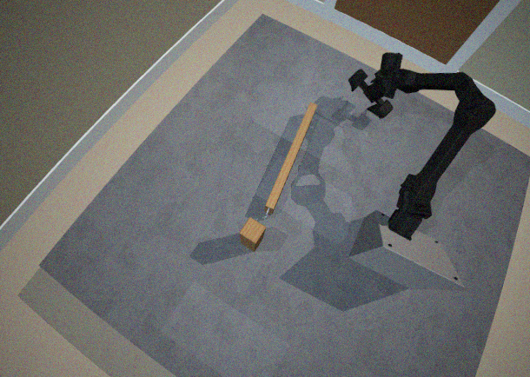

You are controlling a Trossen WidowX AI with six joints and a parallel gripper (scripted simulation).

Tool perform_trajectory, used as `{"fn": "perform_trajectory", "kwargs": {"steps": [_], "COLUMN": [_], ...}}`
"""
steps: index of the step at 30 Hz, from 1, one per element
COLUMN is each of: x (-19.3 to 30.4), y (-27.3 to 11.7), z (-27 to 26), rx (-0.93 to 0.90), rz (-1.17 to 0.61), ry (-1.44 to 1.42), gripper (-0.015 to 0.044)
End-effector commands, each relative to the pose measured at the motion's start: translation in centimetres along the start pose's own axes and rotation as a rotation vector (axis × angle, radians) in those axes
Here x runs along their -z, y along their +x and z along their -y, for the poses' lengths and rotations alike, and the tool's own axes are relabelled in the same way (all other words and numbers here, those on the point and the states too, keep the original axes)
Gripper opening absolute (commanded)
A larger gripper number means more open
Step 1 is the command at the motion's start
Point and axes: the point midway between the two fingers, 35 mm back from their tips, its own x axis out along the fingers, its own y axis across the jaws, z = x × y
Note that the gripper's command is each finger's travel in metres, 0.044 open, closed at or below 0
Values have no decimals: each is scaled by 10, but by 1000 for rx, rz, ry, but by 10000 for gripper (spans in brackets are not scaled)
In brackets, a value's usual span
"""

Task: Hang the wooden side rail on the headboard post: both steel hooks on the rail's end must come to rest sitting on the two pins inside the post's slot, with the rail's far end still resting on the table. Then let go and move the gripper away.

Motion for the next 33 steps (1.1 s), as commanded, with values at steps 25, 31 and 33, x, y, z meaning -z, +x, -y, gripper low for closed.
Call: {"fn": "perform_trajectory", "kwargs": {"steps": [25, 31, 33], "x": [287, 355, 380], "y": [-51, -83, -98], "z": [-77, -62, -55], "rx": [-55, -6, 22], "rz": [-471, -563, -585], "ry": [66, 57, 91], "gripper": [440, 440, 440]}}
